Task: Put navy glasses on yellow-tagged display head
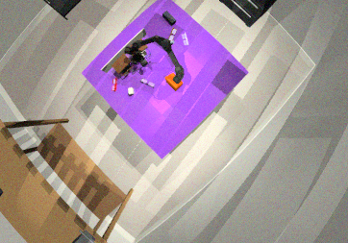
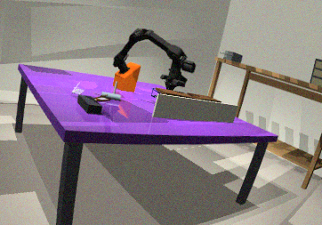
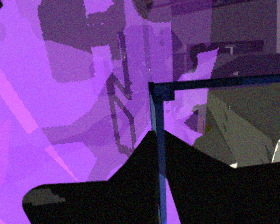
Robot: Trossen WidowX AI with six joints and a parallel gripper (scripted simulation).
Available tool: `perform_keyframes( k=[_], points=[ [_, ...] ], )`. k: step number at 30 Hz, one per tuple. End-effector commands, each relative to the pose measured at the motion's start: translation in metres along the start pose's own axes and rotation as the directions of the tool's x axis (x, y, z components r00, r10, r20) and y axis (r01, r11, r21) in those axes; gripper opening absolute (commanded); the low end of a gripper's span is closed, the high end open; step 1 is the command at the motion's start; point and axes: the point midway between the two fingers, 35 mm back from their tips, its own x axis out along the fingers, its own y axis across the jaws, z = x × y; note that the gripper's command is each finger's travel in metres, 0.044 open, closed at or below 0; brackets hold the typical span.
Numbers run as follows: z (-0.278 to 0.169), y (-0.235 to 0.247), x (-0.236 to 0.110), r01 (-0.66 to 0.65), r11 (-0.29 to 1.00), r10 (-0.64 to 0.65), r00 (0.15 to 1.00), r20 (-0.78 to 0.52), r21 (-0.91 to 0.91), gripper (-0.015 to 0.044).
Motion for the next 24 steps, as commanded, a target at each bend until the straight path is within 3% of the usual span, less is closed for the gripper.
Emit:
perform_keyframes(
  k=[1,24],
  points=[
    [-0.001,-0.008,-0.001,0.004,1.0,-0.004,1.0,-0.003,-0.002,0.0],
    [-0.001,-0.031,0.001,0.005,1.0,-0.005,1.0,-0.003,-0.001,0.0]
  ],
)
